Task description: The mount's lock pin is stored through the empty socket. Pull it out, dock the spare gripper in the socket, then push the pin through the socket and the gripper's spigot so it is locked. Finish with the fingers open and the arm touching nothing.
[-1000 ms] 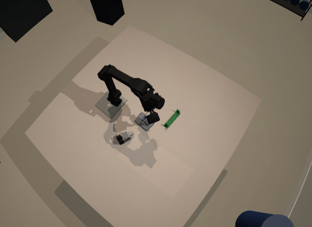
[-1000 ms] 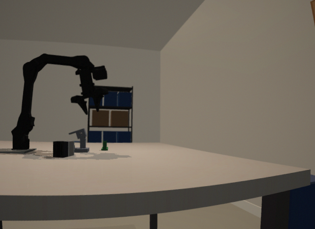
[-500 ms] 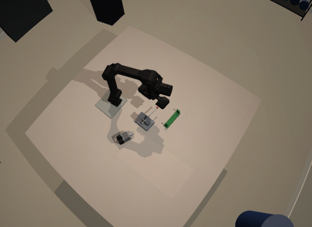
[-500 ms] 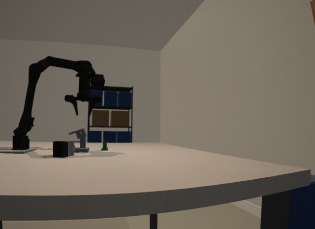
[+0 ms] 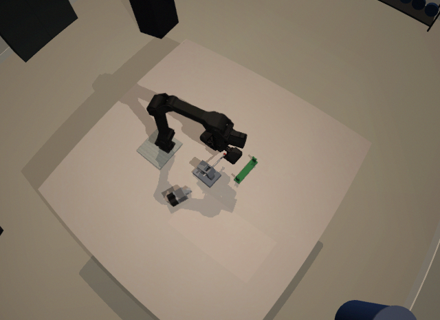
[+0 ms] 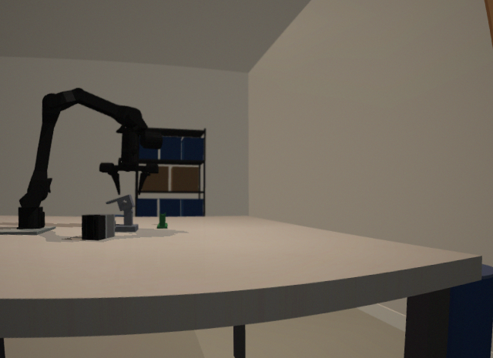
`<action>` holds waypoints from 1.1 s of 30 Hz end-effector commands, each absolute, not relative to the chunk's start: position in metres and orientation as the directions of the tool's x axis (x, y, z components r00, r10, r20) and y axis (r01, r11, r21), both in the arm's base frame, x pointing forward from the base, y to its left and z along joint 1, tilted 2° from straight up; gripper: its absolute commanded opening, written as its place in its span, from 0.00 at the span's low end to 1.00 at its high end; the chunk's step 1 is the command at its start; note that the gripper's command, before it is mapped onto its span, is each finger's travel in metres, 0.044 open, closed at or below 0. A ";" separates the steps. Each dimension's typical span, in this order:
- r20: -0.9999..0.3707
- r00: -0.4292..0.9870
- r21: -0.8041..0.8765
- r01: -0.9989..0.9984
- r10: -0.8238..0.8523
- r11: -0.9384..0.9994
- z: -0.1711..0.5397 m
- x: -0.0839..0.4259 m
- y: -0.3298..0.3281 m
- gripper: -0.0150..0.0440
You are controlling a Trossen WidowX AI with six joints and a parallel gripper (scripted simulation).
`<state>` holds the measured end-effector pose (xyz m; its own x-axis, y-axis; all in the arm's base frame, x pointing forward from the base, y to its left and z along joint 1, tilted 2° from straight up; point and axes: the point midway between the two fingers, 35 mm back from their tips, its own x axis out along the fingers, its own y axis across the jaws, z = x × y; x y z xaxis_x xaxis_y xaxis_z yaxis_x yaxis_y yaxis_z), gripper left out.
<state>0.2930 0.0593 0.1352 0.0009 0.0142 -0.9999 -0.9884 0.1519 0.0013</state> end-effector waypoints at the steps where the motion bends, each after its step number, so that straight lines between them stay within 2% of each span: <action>1: -1.000 0.001 0.002 -0.989 0.020 0.150 0.126 0.293 0.059 0.76; 33: -1.000 0.001 0.002 -0.989 0.020 0.150 0.074 0.292 0.059 0.76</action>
